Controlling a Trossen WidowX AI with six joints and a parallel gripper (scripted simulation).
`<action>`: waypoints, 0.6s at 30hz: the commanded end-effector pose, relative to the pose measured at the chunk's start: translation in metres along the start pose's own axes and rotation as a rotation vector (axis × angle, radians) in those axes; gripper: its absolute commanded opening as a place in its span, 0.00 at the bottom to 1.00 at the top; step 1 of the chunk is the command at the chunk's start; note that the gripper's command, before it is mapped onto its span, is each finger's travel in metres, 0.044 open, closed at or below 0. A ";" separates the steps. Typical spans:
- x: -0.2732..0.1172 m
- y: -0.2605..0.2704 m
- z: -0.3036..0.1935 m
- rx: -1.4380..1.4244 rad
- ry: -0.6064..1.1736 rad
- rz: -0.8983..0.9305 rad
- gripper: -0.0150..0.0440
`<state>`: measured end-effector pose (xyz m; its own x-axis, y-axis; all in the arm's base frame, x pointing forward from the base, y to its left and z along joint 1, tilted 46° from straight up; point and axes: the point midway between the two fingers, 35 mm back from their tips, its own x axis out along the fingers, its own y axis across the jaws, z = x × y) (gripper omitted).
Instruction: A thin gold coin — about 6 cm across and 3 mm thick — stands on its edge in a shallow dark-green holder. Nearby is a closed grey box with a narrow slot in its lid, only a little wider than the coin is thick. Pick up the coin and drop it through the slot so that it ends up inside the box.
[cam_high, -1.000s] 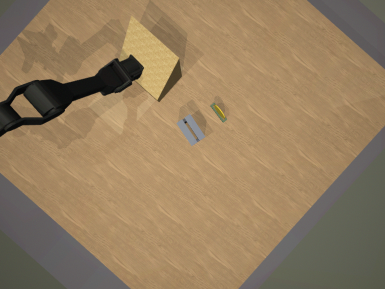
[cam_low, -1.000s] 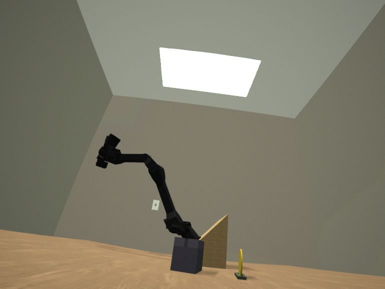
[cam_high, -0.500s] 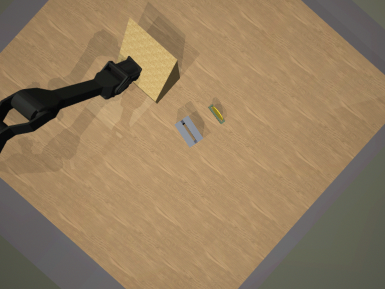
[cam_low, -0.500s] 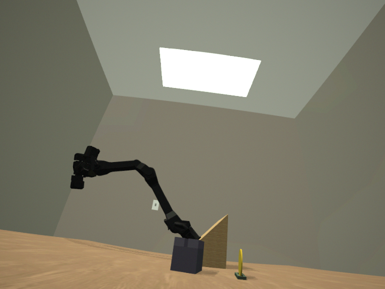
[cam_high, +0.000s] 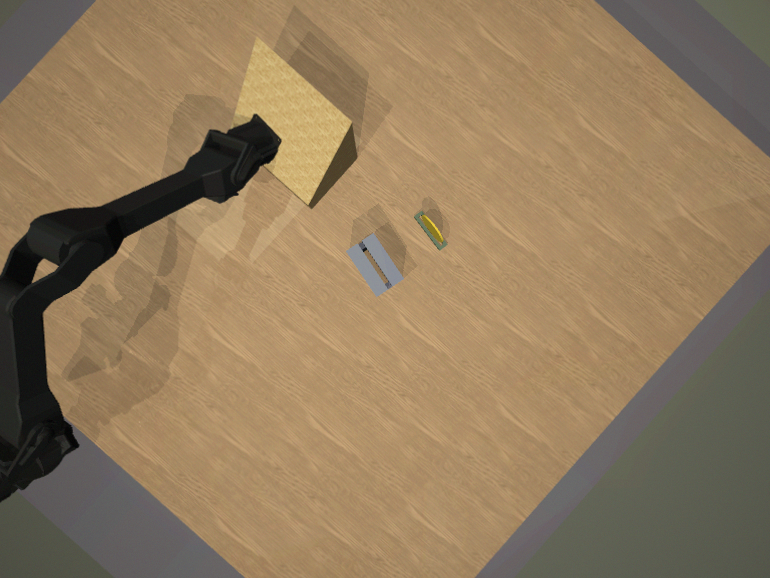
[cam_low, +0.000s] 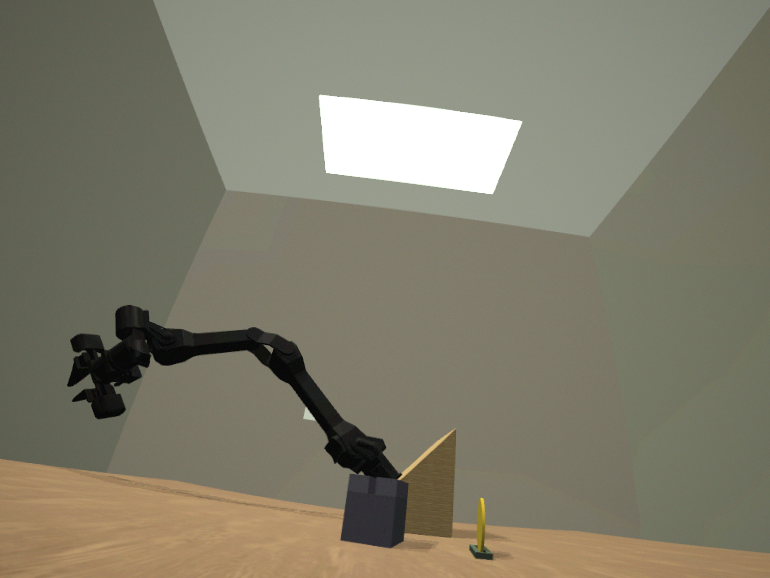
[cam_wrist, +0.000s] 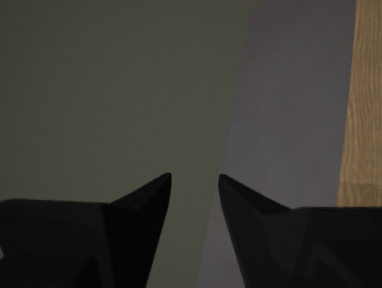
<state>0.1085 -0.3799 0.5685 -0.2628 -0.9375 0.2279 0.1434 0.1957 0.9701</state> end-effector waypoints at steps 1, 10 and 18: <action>-0.016 -0.028 -0.059 -0.106 0.144 -0.071 0.53; -0.093 -0.093 -0.187 -0.384 0.494 -0.185 0.53; -0.199 -0.154 -0.269 -0.660 0.794 -0.238 0.53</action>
<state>0.3640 -0.3278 0.3865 0.2609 -0.9373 -0.2311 0.6401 -0.0112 0.7682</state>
